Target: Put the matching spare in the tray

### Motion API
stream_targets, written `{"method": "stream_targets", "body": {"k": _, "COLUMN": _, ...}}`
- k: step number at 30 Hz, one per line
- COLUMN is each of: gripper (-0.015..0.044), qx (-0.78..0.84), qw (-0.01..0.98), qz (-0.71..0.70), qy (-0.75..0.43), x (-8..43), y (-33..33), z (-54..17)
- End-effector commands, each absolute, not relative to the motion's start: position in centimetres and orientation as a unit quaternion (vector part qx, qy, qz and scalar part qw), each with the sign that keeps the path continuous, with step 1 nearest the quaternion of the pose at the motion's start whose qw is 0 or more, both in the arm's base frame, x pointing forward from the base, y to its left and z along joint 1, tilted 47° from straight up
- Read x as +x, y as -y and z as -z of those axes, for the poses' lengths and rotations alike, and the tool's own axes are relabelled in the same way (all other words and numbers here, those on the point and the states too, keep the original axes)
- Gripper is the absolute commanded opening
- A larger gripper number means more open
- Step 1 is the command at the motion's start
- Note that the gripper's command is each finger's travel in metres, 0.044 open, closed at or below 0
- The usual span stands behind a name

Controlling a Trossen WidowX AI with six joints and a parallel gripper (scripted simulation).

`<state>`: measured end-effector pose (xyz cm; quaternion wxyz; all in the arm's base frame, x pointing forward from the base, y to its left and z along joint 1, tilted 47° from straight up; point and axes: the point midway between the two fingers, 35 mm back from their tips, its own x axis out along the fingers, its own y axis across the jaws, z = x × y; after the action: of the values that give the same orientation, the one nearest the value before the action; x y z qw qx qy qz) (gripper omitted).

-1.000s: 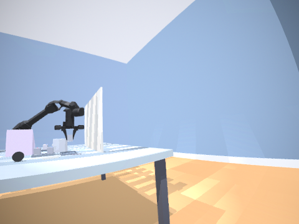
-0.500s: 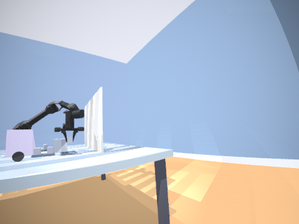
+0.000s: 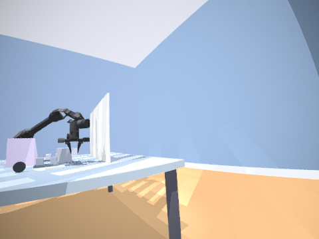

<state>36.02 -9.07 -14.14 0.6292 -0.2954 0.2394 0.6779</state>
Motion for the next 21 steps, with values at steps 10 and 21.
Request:
{"method": "stream_targets", "body": {"k": 10, "gripper": 0.0, "qx": -0.289, "qw": 0.631, "qz": -0.679, "qy": -0.239, "x": 35.6, "y": 8.0, "z": 14.9}}
{"method": "stream_targets", "body": {"k": 21, "gripper": 0.0, "qx": -0.289, "qw": 0.631, "qz": -0.679, "qy": -0.239, "x": 35.4, "y": 7.2, "z": 15.5}}
